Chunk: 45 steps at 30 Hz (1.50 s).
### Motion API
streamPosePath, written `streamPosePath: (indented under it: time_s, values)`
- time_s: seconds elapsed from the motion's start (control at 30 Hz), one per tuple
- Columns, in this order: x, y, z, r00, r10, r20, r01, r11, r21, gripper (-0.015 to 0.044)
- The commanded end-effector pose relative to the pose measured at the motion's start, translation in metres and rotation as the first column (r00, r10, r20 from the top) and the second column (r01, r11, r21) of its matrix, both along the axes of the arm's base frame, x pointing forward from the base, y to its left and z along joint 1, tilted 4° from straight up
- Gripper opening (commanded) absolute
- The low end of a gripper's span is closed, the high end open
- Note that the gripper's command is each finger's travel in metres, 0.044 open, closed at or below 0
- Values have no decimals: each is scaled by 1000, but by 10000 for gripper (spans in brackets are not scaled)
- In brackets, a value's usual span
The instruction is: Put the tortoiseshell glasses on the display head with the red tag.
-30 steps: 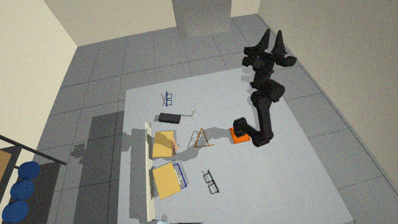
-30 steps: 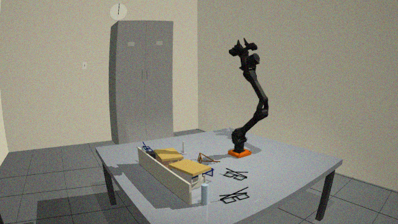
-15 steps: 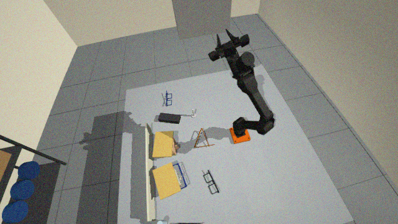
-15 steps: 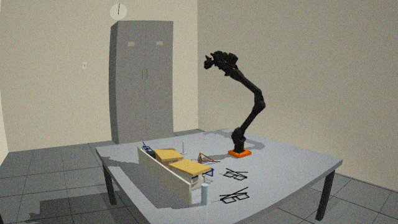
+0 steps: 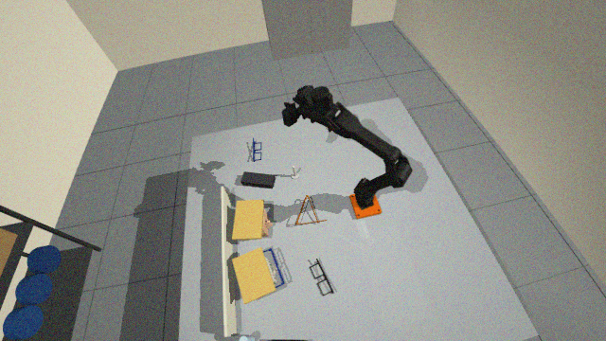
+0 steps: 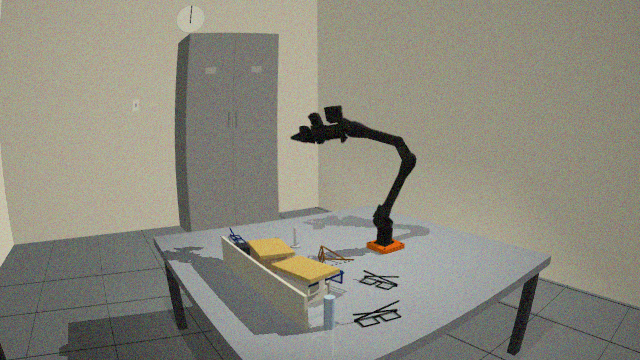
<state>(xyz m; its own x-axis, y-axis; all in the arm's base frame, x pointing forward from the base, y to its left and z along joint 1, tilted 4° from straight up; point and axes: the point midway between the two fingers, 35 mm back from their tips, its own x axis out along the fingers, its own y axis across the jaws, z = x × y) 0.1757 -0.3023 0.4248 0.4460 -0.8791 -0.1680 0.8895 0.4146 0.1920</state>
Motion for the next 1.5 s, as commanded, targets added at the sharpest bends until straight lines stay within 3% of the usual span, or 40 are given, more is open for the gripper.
streamPosePath:
  time_s: [0.0,0.2,0.43,0.63,0.83,1.17,1.27,1.47]
  values:
    - [38,10,-57,995,55,84,-75,963,258,200]
    - [83,44,-140,986,-14,164,-94,770,632,200]
    - [107,99,-220,980,-183,78,12,447,895,200]
    - [107,155,-277,934,-332,-131,190,152,970,200]
    - [89,209,-321,801,-448,-397,398,-96,912,200]
    - [85,211,-323,789,-455,-413,411,-109,905,200]
    - [85,211,-323,789,-455,-413,411,-109,905,121]
    - [85,211,-323,789,-455,-413,411,-109,905,120]
